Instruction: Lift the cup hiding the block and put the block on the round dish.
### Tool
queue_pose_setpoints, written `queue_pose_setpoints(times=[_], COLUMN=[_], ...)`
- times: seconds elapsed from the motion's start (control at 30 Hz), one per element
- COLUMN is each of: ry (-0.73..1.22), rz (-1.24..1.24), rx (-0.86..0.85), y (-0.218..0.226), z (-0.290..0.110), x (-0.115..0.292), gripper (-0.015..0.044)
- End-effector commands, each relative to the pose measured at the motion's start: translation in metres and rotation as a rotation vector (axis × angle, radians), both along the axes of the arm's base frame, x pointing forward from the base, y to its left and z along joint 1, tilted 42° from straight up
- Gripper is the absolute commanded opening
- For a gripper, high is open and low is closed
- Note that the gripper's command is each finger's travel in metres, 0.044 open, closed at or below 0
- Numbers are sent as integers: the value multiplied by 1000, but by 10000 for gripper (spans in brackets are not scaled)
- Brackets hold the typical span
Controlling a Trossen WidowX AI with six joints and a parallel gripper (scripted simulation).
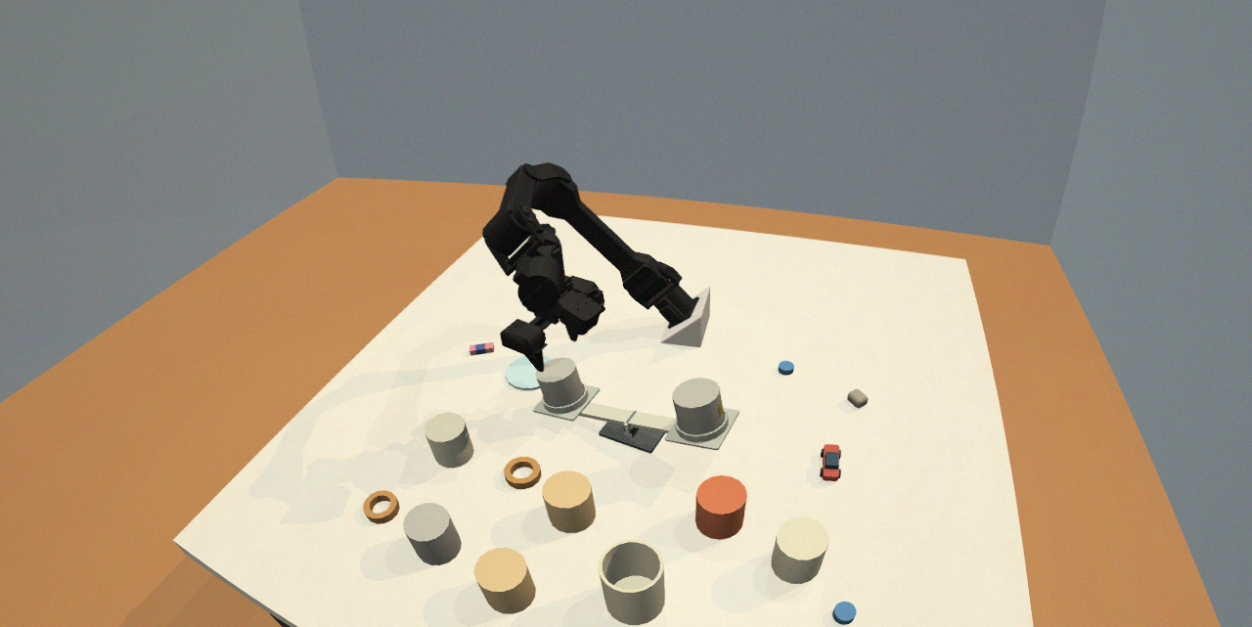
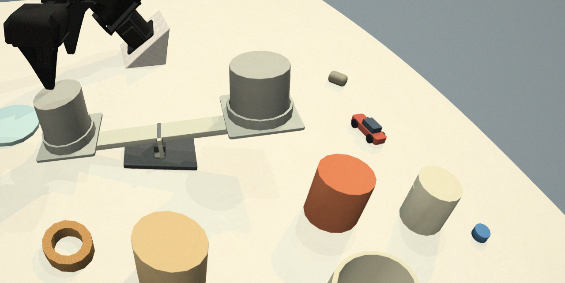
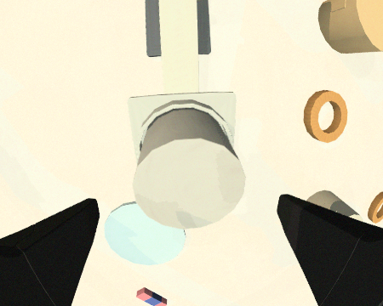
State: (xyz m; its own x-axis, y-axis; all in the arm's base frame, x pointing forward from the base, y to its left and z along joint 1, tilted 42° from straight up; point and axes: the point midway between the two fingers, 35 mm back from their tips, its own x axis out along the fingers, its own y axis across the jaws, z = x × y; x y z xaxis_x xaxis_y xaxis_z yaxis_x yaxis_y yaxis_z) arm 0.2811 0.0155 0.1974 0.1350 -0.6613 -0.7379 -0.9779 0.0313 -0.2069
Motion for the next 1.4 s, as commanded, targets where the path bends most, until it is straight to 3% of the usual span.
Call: queue_pose_setpoints(times=[0.0,1.37], ry=[41,38], rz=[31,32], rx=[7,6], y=[-3,-45], z=[2,-45], x=[2,11], gripper=[440,440])
